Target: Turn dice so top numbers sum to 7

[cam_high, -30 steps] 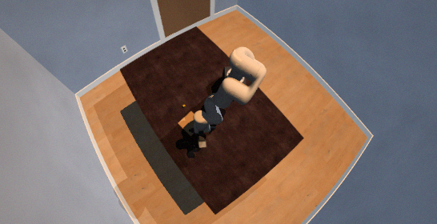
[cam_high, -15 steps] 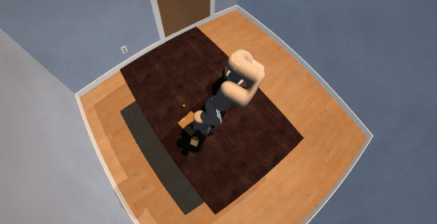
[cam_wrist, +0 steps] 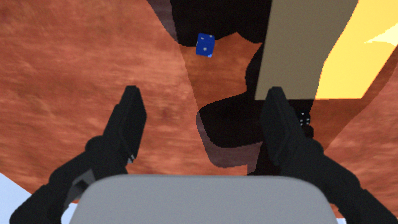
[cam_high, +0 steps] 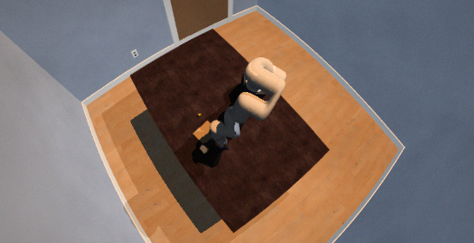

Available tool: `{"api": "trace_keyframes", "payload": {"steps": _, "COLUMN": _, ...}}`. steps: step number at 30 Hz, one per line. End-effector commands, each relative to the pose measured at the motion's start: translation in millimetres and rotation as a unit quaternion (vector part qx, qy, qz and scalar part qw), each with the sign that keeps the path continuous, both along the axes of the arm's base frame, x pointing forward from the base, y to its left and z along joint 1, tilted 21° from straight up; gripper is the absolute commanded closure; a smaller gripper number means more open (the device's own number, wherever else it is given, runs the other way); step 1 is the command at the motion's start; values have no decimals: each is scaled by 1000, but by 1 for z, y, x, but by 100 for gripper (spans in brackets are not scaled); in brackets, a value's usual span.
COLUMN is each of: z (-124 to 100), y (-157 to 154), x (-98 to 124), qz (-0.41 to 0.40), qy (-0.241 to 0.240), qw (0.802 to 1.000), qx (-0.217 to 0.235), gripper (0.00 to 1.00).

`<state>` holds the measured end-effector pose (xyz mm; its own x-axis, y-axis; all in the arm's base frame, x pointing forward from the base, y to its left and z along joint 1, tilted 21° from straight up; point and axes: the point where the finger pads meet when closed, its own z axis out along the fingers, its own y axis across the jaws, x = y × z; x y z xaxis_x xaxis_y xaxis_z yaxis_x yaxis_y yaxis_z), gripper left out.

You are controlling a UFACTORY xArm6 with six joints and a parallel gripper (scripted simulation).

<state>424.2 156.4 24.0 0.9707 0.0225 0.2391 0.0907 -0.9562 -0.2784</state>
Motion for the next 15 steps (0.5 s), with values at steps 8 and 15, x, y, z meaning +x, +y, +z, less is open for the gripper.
{"api": "trace_keyframes", "payload": {"steps": 8, "z": -4, "y": -1, "x": 1, "qz": -67, "qy": 24, "qw": 997, "qx": 8, "gripper": 69}}
{"api": "trace_keyframes", "payload": {"steps": 15, "z": -4, "y": -1, "x": 1, "qz": -67, "qy": 24, "qw": 997, "qx": 8, "gripper": 69}}
